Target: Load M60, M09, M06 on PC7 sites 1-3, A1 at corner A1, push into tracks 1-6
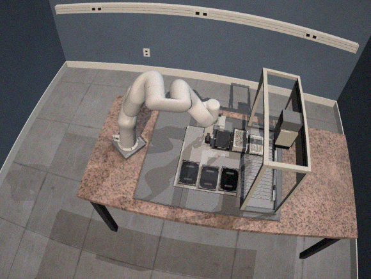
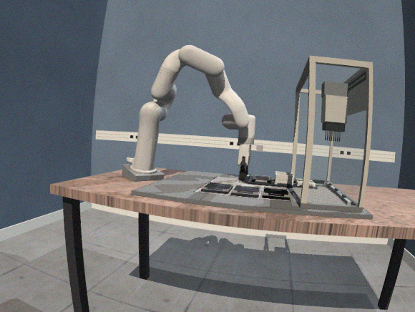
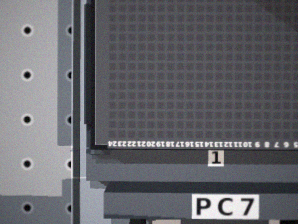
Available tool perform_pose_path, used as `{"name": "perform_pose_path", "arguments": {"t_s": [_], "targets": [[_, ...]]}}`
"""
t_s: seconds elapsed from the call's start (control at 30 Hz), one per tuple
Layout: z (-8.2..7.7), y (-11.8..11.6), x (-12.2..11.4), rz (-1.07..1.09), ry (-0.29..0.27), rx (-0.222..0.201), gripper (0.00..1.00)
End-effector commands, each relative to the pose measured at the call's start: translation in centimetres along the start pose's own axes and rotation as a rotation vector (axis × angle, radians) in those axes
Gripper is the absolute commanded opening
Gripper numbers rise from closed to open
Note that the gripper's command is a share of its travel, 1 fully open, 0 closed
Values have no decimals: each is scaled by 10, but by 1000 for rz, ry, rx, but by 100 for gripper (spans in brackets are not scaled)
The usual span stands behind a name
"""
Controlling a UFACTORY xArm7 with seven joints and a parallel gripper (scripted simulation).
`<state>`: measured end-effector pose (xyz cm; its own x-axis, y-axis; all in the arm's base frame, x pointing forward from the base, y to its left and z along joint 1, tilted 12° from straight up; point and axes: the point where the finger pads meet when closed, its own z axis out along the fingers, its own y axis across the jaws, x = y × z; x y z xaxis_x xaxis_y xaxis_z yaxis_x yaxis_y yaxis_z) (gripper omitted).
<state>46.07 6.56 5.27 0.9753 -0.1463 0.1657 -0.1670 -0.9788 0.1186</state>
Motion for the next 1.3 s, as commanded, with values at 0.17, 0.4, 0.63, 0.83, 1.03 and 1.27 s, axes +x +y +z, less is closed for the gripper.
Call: {"name": "perform_pose_path", "arguments": {"t_s": [0.17,0.4,0.63,0.83,1.03,1.27], "targets": [[-1,-1,9,0,4,1,82],[-1,-1,16,0,4,1,82],[-1,-1,21,0,4,1,82],[-1,-1,27,0,4,1,82],[-1,-1,32,0,4,1,82],[-1,-1,38,0,4,1,82]]}}
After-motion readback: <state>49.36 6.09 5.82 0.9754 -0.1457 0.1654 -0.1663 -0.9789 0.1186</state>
